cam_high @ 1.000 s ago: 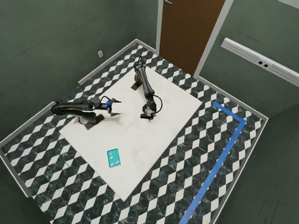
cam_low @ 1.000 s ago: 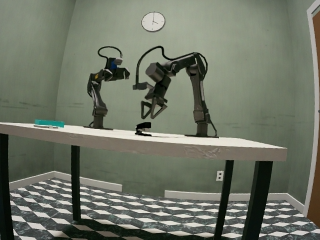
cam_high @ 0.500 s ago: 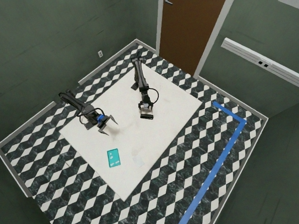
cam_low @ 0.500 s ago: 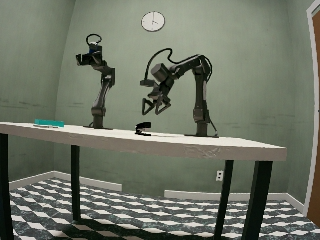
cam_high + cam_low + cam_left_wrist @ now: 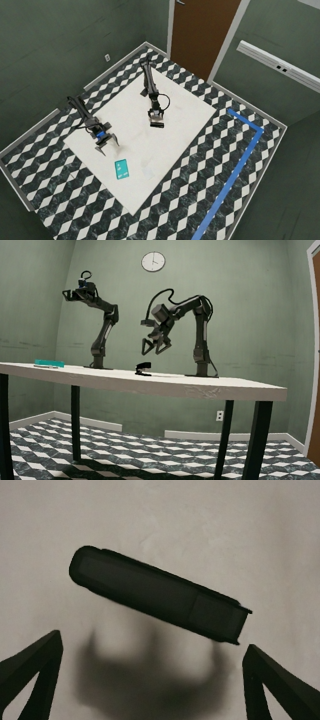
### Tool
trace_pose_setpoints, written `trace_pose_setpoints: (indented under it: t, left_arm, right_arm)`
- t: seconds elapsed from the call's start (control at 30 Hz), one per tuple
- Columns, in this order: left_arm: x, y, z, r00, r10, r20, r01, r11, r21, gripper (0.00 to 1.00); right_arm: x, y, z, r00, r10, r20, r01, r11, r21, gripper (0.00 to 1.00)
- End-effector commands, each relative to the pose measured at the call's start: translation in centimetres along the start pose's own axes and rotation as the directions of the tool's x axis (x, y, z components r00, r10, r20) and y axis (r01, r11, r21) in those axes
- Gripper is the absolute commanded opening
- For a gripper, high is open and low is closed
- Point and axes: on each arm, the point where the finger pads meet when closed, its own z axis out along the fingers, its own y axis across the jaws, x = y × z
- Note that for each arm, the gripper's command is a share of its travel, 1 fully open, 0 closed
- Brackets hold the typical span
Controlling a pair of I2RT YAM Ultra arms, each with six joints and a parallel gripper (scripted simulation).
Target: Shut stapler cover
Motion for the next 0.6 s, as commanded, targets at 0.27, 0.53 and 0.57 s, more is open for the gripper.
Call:
trace_pose_setpoints:
  t: [0.27,0.53,0.57]
  left_arm:
    - [-1.4,1.2,-1.9,0.996,-0.020,0.082,0.024,0.998,-0.050,1.00]
    - [-2.5,7.4,-10.0,0.945,-0.074,0.317,0.143,0.969,-0.202,1.00]
    - [-2.7,8.2,-11.1,0.934,-0.079,0.349,0.163,0.963,-0.217,1.00]
  right_arm:
    - [-1.7,-0.2,0.0,0.999,-0.003,0.039,0.003,1.000,0.001,1.00]
    - [-1.7,-0.2,0.0,0.999,-0.003,0.039,0.003,1.000,0.001,1.00]
    - [-1.7,-0.2,0.0,0.999,-0.003,0.039,0.003,1.000,0.001,1.00]
